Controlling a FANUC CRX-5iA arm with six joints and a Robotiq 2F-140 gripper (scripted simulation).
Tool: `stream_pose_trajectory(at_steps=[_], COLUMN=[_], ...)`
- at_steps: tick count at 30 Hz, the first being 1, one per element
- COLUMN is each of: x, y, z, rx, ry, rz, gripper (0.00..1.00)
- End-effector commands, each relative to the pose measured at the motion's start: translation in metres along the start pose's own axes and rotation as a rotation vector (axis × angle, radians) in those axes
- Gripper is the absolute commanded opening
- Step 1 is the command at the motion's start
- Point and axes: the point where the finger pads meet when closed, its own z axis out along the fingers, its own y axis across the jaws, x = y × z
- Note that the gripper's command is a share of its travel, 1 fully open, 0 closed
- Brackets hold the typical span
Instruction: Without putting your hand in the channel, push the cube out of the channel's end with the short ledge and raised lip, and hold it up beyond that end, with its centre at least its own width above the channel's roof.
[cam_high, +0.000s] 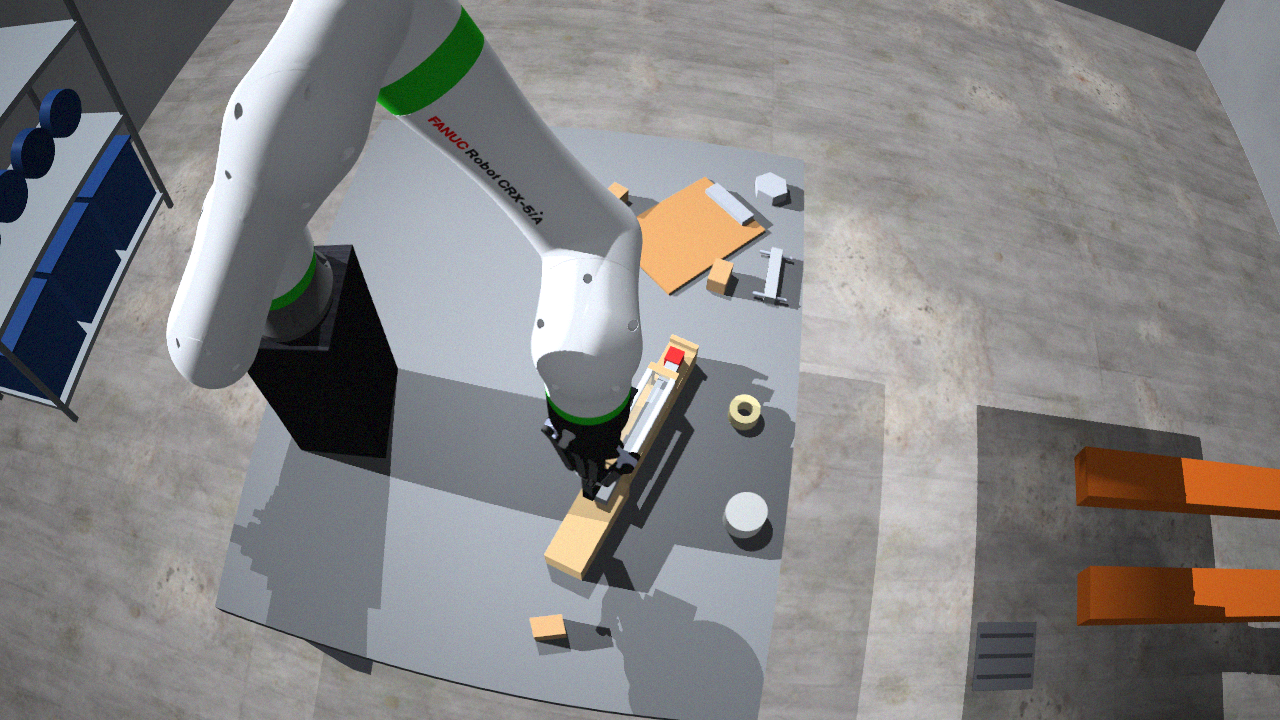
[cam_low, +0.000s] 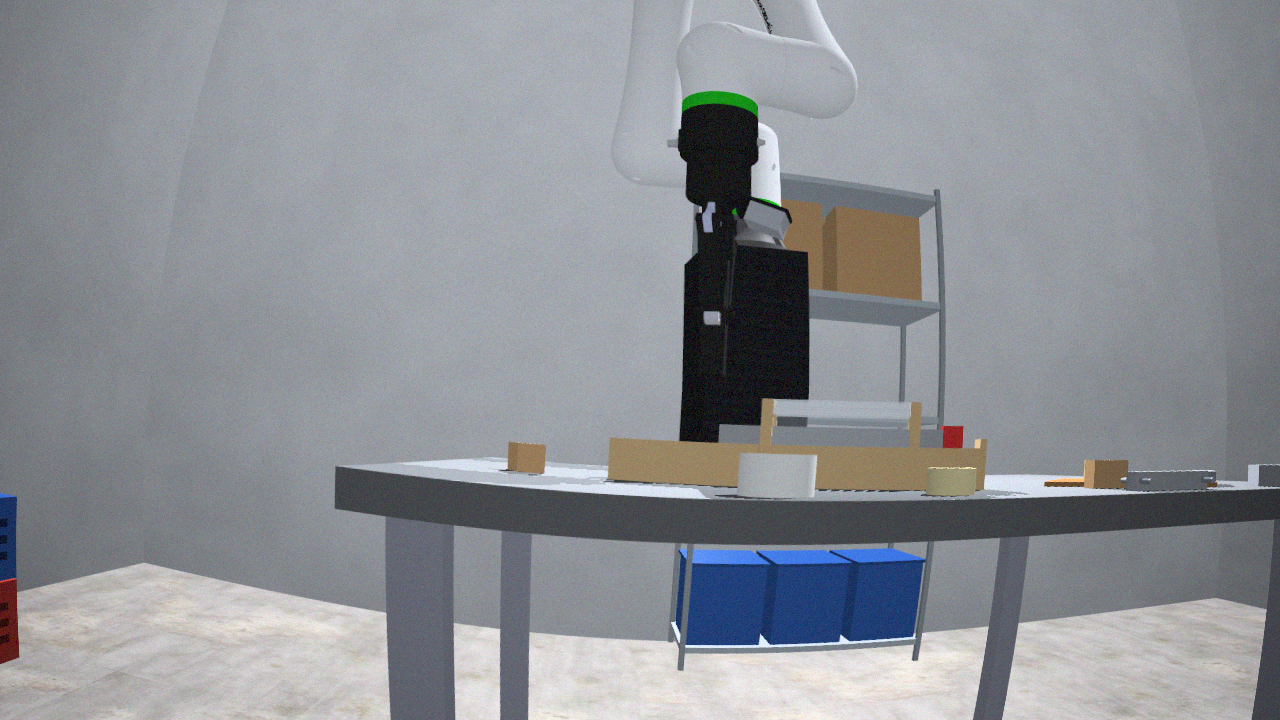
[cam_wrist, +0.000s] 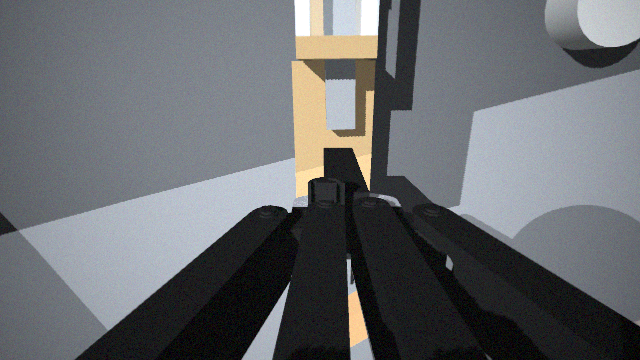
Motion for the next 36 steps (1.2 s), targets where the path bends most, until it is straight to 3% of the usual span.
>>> stream_pose_trajectory(at_steps=[1,27,29,31,33,34,36], x=[0.0,0.001,0.022,0.074,0.074,0.102,0.126], y=[0.001,0.001,0.007,0.017,0.017,0.02,0.015], z=[-0.001,-0.001,-0.001,-0.001,-0.001,-0.001,-0.001], rx=[-0.002,-0.002,-0.002,-0.002,-0.002,-0.002,-0.002], ry=[0.0,0.0,0.0,0.0,0.0,0.0,0.0], rz=[0.0,0.0,0.0,0.0,0.0,-0.001,-0.001], gripper=[0.1,0.1,0.1,0.1,0.1,0.1,0.1])
